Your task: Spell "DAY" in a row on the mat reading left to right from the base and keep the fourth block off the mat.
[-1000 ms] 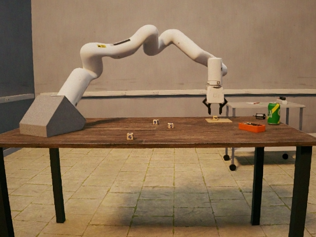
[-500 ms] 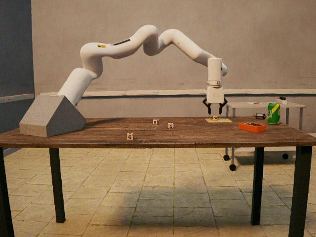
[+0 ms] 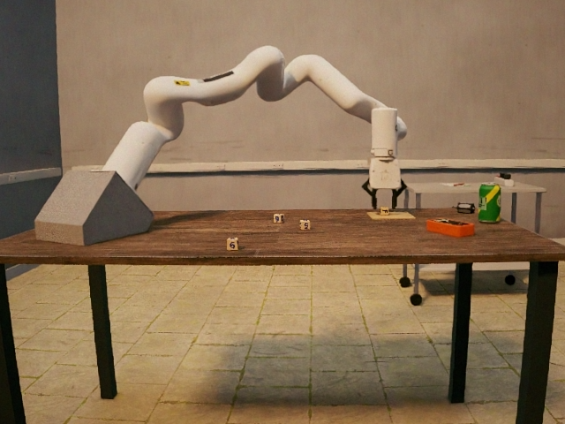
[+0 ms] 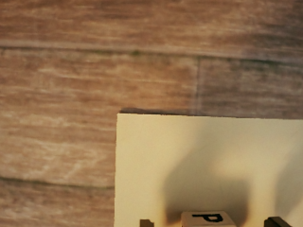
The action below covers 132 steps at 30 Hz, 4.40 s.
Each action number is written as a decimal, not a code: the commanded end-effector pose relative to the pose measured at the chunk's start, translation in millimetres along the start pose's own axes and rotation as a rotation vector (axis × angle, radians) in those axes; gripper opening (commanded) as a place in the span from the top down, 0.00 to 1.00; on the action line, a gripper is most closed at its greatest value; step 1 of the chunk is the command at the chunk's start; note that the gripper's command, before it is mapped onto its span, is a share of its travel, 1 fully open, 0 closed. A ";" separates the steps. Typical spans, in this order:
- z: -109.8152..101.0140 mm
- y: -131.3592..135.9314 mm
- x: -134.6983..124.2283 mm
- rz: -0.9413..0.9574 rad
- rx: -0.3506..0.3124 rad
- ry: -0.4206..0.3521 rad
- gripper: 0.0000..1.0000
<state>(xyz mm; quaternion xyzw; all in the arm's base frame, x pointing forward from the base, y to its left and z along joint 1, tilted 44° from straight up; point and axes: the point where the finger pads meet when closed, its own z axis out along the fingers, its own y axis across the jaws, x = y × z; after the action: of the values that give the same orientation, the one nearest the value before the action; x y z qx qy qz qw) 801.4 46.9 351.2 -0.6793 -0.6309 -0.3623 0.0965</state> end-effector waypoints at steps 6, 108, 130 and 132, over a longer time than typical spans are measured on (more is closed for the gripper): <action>12.0 1.2 0.3 -0.001 -0.002 0.000 0.36; 1.7 1.1 0.3 -0.001 -0.002 0.000 0.77; -84.4 0.9 0.3 -0.001 -0.002 0.000 0.77; -84.4 0.9 0.3 -0.001 -0.002 0.000 0.77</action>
<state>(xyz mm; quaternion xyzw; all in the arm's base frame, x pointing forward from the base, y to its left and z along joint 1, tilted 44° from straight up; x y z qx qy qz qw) 771.3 -1.2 410.0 -0.6793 -0.6308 -0.3624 0.0965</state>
